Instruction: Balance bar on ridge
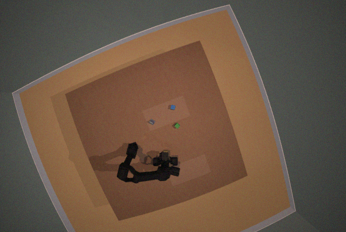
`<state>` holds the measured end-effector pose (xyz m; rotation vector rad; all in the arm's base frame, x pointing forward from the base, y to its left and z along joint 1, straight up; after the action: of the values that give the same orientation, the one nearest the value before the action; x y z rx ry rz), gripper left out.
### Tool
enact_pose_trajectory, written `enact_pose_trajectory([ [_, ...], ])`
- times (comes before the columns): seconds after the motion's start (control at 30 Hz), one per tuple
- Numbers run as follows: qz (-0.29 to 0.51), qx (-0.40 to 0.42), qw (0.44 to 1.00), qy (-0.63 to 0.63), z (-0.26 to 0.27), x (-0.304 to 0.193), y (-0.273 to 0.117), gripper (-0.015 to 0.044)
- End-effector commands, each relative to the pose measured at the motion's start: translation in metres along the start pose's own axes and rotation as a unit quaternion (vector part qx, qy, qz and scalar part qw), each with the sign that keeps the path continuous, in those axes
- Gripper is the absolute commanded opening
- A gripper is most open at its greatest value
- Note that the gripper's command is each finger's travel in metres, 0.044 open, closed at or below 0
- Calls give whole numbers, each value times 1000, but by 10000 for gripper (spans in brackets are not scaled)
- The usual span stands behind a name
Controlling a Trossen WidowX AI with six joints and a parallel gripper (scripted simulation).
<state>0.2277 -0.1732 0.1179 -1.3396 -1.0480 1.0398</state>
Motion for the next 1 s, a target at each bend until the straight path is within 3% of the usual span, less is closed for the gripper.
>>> enact_pose_trajectory([
  [0.0, -3, 3, 1000, -3, 1, 1, 8, 315],
  [0.57, -3, 3, 1000, -3, 1, 1, 12, 315],
  [0.77, -2, 3, 1000, 0, 2, 1, 11, 157],
  [0.97, -2, 3, 1000, 0, 2, 1, 11, 117],
])
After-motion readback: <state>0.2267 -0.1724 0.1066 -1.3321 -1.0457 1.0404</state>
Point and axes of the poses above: the point midway between the two fingers, 35 mm back from their tips, its own y axis out along the fingers, its own z axis across the jaws, x = y × z, the point moved 6 cm from there along -y, back along the fingers, and after that the axes turned 6 degrees about -y, right-handed, at the moved point
